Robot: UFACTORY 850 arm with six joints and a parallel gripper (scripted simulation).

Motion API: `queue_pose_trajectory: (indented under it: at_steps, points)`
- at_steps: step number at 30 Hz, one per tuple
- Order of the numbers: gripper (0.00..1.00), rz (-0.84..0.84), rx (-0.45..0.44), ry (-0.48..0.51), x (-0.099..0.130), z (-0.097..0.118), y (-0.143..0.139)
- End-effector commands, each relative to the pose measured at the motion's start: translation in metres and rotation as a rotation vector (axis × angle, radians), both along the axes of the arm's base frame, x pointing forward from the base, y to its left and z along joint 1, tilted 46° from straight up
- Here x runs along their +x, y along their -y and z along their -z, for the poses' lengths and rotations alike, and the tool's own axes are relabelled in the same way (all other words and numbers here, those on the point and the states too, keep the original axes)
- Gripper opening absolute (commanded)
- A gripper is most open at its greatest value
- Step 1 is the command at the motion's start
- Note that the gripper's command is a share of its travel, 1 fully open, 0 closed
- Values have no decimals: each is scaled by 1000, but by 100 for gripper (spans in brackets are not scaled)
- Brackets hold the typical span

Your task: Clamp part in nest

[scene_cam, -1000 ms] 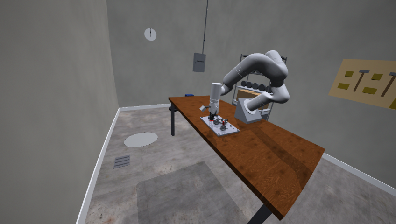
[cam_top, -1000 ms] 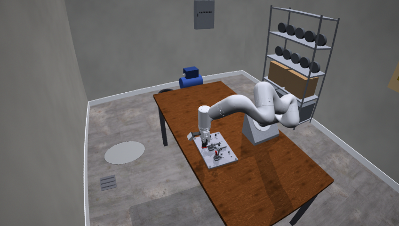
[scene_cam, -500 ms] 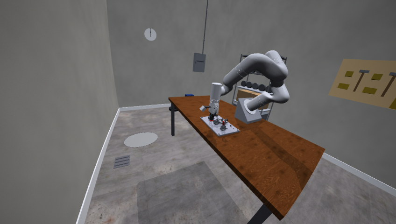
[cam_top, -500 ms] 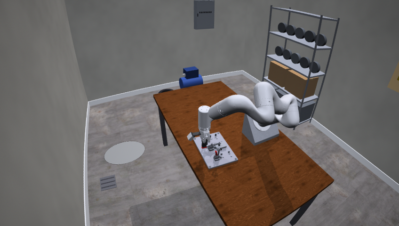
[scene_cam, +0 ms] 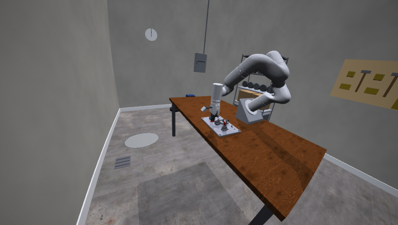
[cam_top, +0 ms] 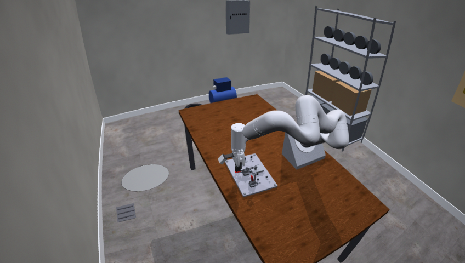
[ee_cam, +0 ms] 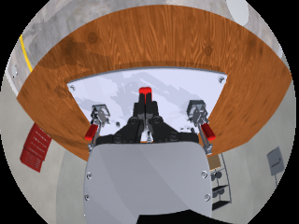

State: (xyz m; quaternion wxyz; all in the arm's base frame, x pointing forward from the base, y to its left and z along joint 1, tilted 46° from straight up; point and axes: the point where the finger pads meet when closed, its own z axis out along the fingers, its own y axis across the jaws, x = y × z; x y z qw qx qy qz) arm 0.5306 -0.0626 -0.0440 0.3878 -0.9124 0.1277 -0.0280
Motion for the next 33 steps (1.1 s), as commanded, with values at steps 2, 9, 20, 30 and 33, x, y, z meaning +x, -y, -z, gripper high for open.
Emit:
queue_pose_trajectory:
  at_steps: [2,9,20,30,33]
  points:
    - [0,1,0,1,0,0,0]
    - [0,1,0,1,1,1,-1]
    - [0,1,0,1,1,1,-1]
    - [0,1,0,1,0,-3,3]
    - [0,1,0,1,-1,-7,8]
